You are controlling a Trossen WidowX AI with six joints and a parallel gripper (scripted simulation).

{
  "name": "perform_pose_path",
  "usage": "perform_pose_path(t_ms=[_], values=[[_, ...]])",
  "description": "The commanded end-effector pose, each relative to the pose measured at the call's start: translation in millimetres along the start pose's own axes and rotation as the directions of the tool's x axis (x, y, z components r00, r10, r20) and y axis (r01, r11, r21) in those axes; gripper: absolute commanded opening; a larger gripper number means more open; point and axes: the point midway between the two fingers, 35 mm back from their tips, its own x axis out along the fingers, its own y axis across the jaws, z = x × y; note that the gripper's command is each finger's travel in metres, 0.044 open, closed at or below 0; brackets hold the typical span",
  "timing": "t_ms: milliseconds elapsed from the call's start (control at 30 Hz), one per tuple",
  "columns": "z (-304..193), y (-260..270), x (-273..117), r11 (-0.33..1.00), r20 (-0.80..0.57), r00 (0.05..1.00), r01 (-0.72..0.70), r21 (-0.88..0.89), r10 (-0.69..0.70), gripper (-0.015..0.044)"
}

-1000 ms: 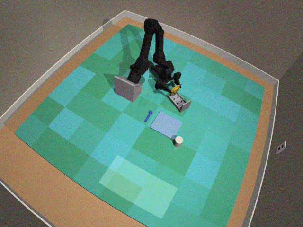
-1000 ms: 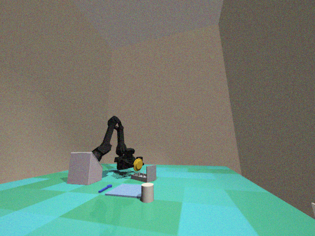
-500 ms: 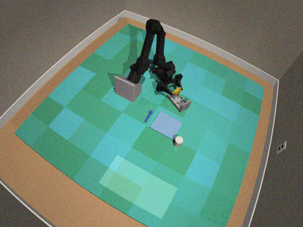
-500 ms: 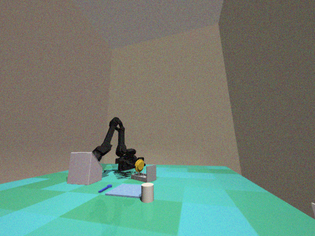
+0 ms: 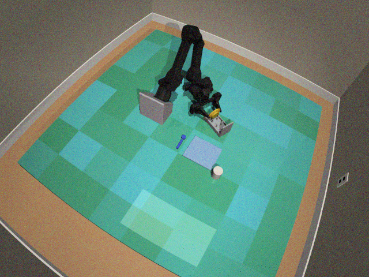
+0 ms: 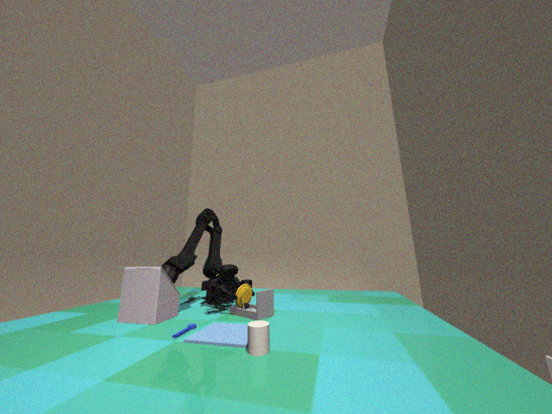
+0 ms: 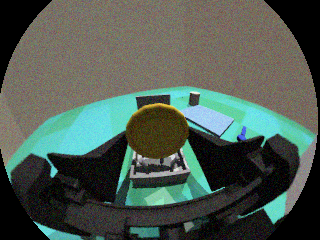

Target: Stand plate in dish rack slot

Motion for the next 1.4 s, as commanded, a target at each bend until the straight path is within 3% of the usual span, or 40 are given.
perform_pose_path(t_ms=[0, 500, 833, 1367], values=[[1, 0, 0, 1.000, -0.001, 1.000, -0.001, -0.003, 0.001, 0.0000], [0, 0, 0, 1.000, 0.000, 1.000, 0.000, 0.000, 0.000, 0.0394], [5, 2, 0, 1.000, -0.001, 1.000, 0.003, 0.001, -0.003, 0.0400], [119, 10, -8, 1.000, 0.022, 1.000, 0.000, -0.016, 0.000, 0.0400]])
